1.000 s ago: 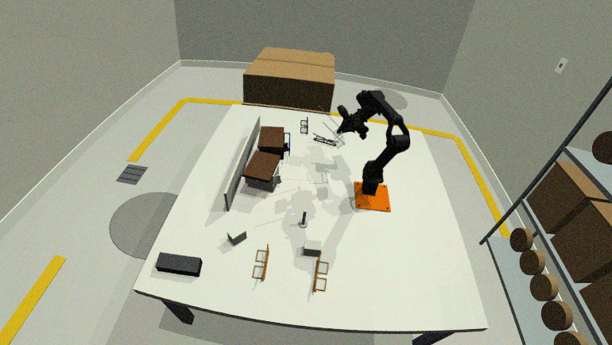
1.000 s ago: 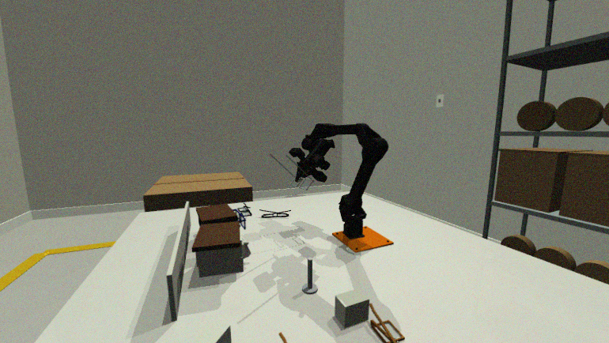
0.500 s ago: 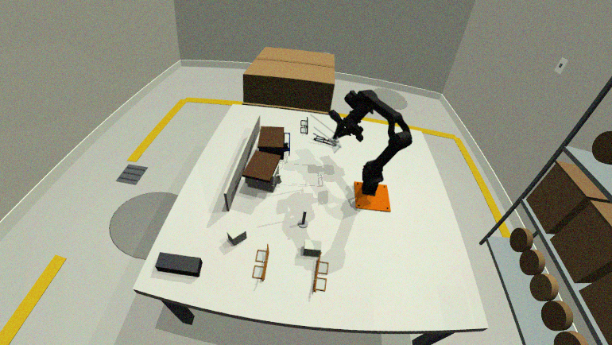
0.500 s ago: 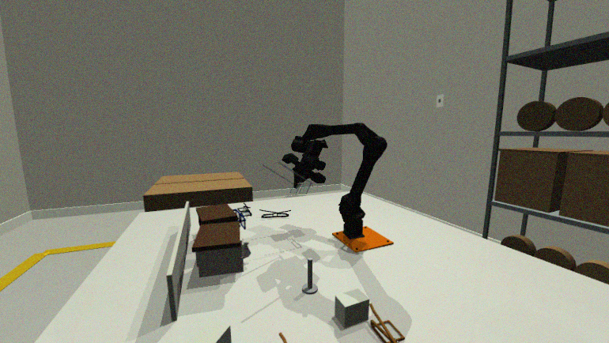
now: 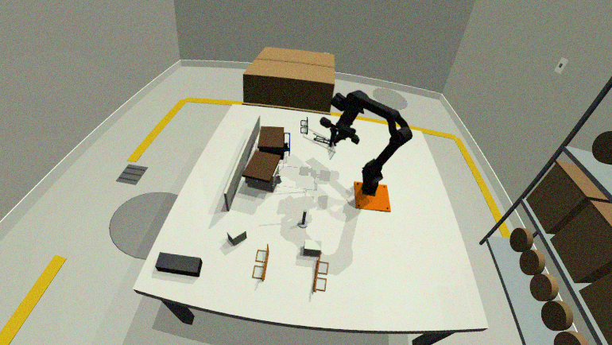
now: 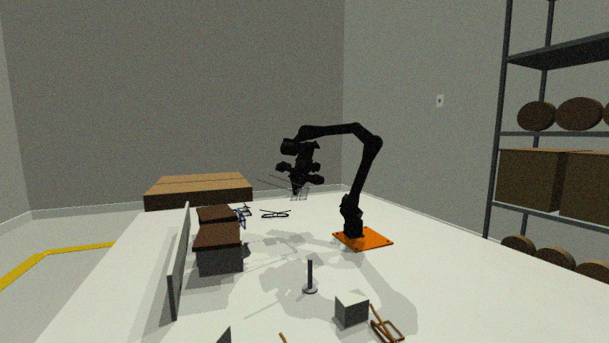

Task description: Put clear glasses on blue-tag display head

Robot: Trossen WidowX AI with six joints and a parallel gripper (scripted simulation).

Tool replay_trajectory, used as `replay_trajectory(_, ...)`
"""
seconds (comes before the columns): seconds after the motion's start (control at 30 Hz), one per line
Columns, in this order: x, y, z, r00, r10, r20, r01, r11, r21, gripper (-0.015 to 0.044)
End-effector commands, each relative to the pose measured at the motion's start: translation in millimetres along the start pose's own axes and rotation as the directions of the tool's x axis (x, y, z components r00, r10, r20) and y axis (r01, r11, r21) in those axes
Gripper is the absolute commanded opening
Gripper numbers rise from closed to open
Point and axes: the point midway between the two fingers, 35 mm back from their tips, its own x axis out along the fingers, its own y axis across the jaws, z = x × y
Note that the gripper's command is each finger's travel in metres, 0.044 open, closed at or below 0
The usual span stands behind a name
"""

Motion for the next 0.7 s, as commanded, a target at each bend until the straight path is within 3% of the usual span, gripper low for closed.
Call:
replay_trajectory(0.0,9,-3,6,0.998,0.060,-0.002,-0.060,0.998,0.030,0.0000)
replay_trajectory(0.67,45,-12,40,0.962,0.266,-0.066,-0.257,0.959,0.118,0.0000)
